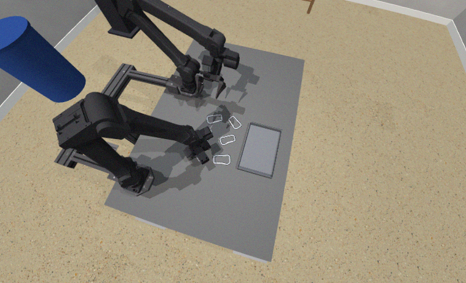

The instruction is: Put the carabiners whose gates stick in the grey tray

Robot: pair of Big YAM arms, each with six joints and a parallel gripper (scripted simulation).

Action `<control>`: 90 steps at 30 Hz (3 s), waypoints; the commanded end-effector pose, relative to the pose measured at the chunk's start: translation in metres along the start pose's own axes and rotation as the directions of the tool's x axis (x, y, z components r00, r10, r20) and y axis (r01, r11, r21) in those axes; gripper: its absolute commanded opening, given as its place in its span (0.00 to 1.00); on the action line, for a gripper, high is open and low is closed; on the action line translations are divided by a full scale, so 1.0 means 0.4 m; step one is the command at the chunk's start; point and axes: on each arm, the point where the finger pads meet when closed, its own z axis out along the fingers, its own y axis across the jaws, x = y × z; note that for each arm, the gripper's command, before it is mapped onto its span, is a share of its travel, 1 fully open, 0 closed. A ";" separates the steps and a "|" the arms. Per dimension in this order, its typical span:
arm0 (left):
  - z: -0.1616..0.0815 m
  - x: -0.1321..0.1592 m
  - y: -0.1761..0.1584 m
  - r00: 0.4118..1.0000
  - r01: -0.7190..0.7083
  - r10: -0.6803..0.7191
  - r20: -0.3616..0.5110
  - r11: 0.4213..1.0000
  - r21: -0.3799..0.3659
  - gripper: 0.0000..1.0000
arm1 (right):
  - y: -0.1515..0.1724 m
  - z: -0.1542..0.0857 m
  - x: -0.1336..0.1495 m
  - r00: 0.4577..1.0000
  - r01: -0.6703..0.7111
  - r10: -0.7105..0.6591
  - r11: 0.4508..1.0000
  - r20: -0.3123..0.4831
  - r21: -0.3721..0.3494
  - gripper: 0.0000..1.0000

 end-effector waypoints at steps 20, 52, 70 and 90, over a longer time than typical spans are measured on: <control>-0.003 -0.002 0.003 1.000 -0.008 0.008 0.002 1.000 -0.002 1.00 | 0.192 -0.136 -0.049 0.715 0.698 -0.610 0.651 0.342 -0.298 1.00; -0.003 -0.002 0.003 1.000 -0.008 0.008 0.002 1.000 -0.002 1.00 | 0.007 -0.094 0.006 0.043 0.999 -0.796 0.046 0.604 -0.011 1.00; -0.003 -0.002 0.003 1.000 -0.008 0.008 0.002 1.000 -0.002 1.00 | 0.064 -0.091 -0.041 0.259 0.964 -0.789 0.243 0.557 -0.104 0.31; -0.003 -0.002 0.003 1.000 -0.008 0.008 0.002 1.000 -0.002 1.00 | 0.111 -0.120 0.018 0.878 0.479 -0.447 0.822 0.171 -0.308 0.31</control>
